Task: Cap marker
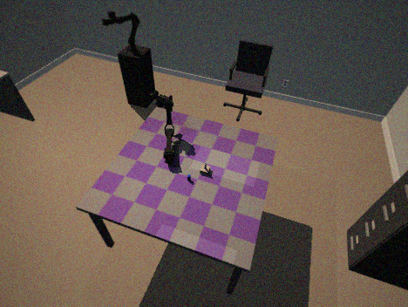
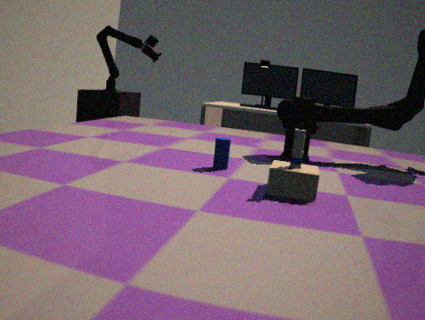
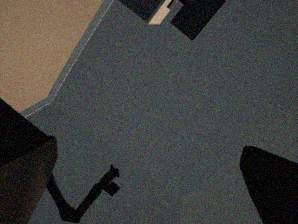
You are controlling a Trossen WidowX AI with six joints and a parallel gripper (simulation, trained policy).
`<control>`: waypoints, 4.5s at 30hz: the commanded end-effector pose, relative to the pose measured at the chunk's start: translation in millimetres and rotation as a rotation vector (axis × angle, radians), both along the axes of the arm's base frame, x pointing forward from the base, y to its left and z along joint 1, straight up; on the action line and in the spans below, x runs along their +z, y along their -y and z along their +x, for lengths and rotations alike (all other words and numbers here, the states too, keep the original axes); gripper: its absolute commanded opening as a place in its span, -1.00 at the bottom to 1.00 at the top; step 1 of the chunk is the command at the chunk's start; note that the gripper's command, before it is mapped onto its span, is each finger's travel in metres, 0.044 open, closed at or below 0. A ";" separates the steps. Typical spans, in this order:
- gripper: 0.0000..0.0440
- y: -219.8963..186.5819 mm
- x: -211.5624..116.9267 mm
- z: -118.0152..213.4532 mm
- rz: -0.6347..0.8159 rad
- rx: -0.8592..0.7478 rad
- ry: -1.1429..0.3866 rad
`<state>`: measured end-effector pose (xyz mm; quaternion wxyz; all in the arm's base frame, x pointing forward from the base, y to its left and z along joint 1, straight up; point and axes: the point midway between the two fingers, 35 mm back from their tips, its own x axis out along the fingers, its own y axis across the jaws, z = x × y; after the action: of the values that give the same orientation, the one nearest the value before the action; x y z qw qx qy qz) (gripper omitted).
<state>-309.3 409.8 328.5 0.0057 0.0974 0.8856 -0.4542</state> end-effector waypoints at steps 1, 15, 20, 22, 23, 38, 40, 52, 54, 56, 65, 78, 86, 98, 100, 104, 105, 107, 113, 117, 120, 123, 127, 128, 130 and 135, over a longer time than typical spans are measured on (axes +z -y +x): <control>0.70 -0.9 1.0 -0.1 0.003 -0.006 -0.002; 0.08 -22.7 24.1 -0.1 0.115 -0.111 -0.057; 0.16 -32.7 32.7 2.3 0.160 -0.156 -0.081; 0.20 -36.6 36.3 3.7 0.178 -0.174 -0.091; 0.21 -38.5 38.2 4.5 0.187 -0.183 -0.096; 0.41 -61.2 67.7 19.2 0.309 -0.320 -0.177; 0.43 -63.4 71.9 21.4 0.323 -0.338 -0.189; 0.48 -72.1 97.6 33.6 0.407 -0.433 -0.266; 0.48 -72.9 101.9 35.4 0.420 -0.448 -0.280; 0.47 -73.6 106.1 37.3 0.433 -0.462 -0.294; 0.47 -75.1 124.5 45.4 0.488 -0.523 -0.358; 0.48 -73.6 149.4 57.2 0.564 -0.603 -0.456; 0.48 -70.6 163.7 64.5 0.607 -0.649 -0.520; 0.49 -63.2 183.6 75.8 0.670 -0.713 -0.620; 0.49 -61.7 186.7 77.8 0.680 -0.723 -0.637; 0.49 -58.3 192.8 81.7 0.699 -0.743 -0.672; 0.49 -57.4 194.3 82.7 0.704 -0.748 -0.681; 0.49 -55.5 197.2 84.7 0.713 -0.757 -0.699; 0.49 -49.4 205.6 90.8 0.741 -0.785 -0.753; 0.49 -44.9 210.9 95.0 0.759 -0.803 -0.790; 0.49 -41.2 214.7 98.1 0.772 -0.815 -0.818; 0.49 -37.4 218.4 101.4 0.784 -0.828 -0.847; 0.50 -32.0 223.1 105.7 0.801 -0.844 -0.885; 0.50 -30.6 224.3 106.8 0.805 -0.848 -0.895; 0.50 -27.8 226.5 109.0 0.813 -0.856 -0.914; 0.50 -20.3 231.8 114.6 0.834 -0.875 -0.963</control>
<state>-197.3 431.8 559.0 -0.5868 0.2230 0.7772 -0.0426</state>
